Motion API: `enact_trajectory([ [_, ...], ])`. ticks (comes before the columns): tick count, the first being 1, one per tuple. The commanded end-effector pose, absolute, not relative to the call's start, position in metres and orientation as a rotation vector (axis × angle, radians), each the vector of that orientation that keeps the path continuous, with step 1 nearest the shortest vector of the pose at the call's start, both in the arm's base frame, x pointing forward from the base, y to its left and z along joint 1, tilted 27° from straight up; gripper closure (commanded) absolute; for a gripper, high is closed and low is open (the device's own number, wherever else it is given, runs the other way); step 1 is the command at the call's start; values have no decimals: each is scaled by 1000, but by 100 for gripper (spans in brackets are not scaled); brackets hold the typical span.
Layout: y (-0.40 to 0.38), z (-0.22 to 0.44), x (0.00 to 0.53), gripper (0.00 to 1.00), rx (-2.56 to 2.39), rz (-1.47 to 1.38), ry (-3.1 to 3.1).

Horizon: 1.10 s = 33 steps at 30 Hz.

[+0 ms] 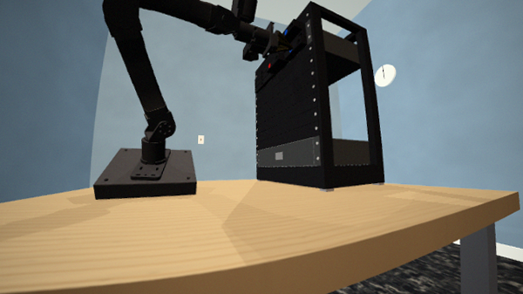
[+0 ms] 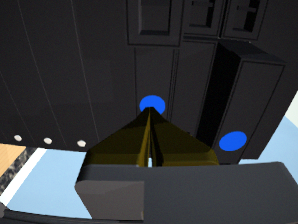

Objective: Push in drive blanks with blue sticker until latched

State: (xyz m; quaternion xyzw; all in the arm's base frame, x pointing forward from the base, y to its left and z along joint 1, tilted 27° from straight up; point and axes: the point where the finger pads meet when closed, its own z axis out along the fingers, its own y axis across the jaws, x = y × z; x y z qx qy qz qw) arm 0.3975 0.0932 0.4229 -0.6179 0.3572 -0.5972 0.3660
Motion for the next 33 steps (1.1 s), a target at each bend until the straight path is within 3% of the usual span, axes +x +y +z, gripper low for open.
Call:
enact_trajectory([
  [1, 104, 444, 404, 100, -1520, -1519, 875],
  [33, 105, 446, 408, 100, -1520, -1520, 875],
])
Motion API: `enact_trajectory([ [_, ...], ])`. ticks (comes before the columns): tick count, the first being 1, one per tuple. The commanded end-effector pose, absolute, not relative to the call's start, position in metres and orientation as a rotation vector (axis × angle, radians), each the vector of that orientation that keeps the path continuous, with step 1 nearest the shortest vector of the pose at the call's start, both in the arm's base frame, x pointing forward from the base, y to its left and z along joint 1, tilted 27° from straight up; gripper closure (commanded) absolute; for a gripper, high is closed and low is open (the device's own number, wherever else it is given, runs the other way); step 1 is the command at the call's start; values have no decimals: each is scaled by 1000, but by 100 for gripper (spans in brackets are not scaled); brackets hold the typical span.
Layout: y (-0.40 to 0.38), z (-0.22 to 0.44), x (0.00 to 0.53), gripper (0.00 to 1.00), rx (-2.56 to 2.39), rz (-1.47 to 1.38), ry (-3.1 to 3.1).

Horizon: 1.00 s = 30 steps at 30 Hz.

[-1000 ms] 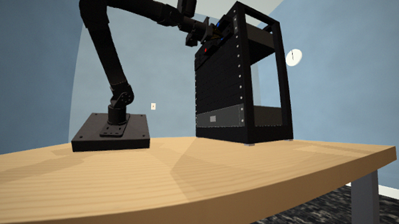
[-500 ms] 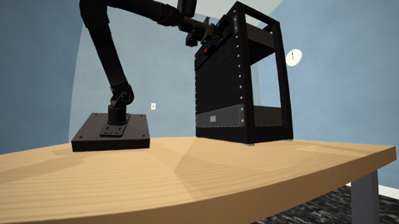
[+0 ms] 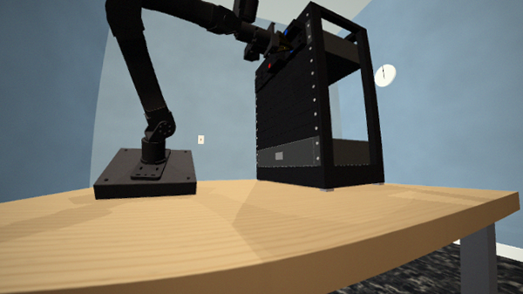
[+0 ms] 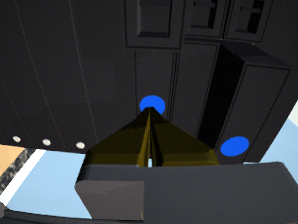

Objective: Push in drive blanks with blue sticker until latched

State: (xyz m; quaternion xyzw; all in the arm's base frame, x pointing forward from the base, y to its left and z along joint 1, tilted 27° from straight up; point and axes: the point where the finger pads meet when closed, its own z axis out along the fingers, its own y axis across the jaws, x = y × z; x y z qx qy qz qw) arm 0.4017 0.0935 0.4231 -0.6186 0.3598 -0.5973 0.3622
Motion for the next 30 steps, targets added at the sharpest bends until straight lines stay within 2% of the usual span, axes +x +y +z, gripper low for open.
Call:
enact_trajectory([
  [1, 105, 446, 408, 100, -1520, -1520, 875],
  [30, 106, 447, 411, 100, -1520, -1520, 876],
])
